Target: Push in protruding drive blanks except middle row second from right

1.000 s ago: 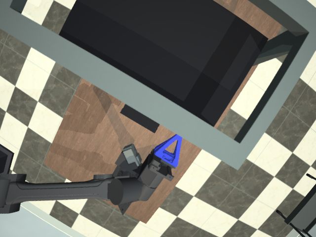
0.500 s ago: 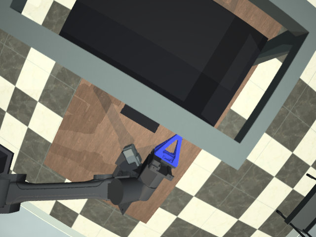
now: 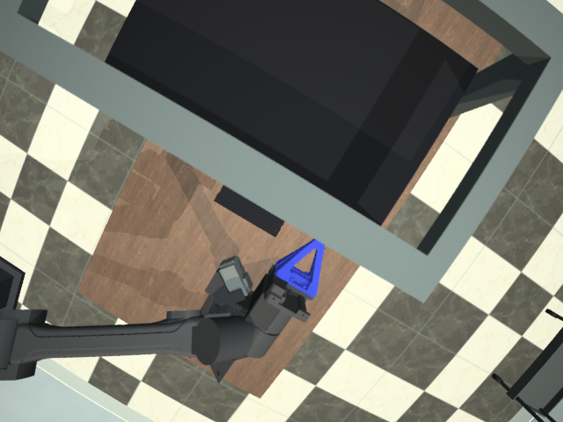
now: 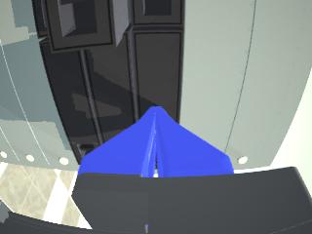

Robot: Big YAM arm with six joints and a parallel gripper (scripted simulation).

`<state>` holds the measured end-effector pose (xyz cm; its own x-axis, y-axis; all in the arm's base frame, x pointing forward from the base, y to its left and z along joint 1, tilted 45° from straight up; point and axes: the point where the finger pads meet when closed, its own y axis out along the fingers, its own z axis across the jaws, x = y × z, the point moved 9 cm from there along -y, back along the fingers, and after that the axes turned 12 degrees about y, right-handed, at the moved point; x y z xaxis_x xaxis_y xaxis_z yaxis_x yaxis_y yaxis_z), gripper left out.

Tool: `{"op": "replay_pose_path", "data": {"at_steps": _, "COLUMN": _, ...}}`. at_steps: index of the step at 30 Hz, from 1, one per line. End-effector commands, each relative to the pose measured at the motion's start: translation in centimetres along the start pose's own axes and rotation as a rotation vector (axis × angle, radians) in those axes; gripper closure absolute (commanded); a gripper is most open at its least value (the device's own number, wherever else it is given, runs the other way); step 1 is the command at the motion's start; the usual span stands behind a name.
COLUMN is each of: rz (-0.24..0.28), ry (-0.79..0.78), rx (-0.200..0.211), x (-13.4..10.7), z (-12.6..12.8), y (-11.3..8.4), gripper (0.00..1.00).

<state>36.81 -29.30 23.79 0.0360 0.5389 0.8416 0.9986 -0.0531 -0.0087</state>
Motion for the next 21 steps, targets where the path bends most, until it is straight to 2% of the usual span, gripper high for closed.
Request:
{"op": "replay_pose_path", "data": {"at_steps": 1, "rz": -0.04, "ry": -0.035, "rx": -0.001, "x": 1.4, "z": -1.9, "y": 2.9, "gripper": 1.0}}
{"op": "replay_pose_path", "data": {"at_steps": 2, "rz": -0.043, "ry": -0.035, "rx": 0.004, "x": 1.4, "z": -1.9, "y": 2.5, "gripper": 1.0}}
{"op": "replay_pose_path", "data": {"at_steps": 3, "rz": -0.028, "ry": -0.036, "rx": -0.019, "x": 0.8, "z": -2.9, "y": 1.2, "gripper": 1.0}}
{"op": "replay_pose_path", "data": {"at_steps": 4, "rz": -0.044, "ry": -0.057, "rx": -0.035, "x": 1.8, "z": -3.5, "y": 0.1, "gripper": 1.0}}
{"op": "replay_pose_path", "data": {"at_steps": 5, "rz": -0.016, "ry": -0.024, "rx": -0.016, "x": 0.5, "z": -1.4, "y": -1.6, "gripper": 1.0}}
{"op": "replay_pose_path", "data": {"at_steps": 10, "rz": -0.015, "ry": -0.021, "rx": -0.015, "x": 0.5, "z": -1.4, "y": -6.2, "gripper": 1.0}}
{"op": "replay_pose_path", "data": {"at_steps": 12, "rz": -0.015, "ry": -0.021, "rx": -0.015, "x": 0.5, "z": -1.4, "y": -6.2, "gripper": 1.0}}
{"op": "replay_pose_path", "data": {"at_steps": 15, "rz": -0.013, "ry": -0.017, "rx": -0.013, "x": 0.4, "z": -1.3, "y": -8.2, "gripper": 1.0}}
{"op": "replay_pose_path", "data": {"at_steps": 18, "rz": -0.011, "ry": -0.013, "rx": -0.012, "x": 0.4, "z": -1.3, "y": -9.3, "gripper": 1.0}}
{"op": "replay_pose_path", "data": {"at_steps": 20, "rz": -0.008, "ry": -0.002, "rx": -0.001, "x": 0.0, "z": -0.9, "y": -9.2, "gripper": 1.0}}
{"op": "replay_pose_path", "data": {"at_steps": 21, "rz": -0.016, "ry": 0.005, "rx": 0.019, "x": 0.1, "z": -0.3, "y": -8.5, "gripper": 1.0}}
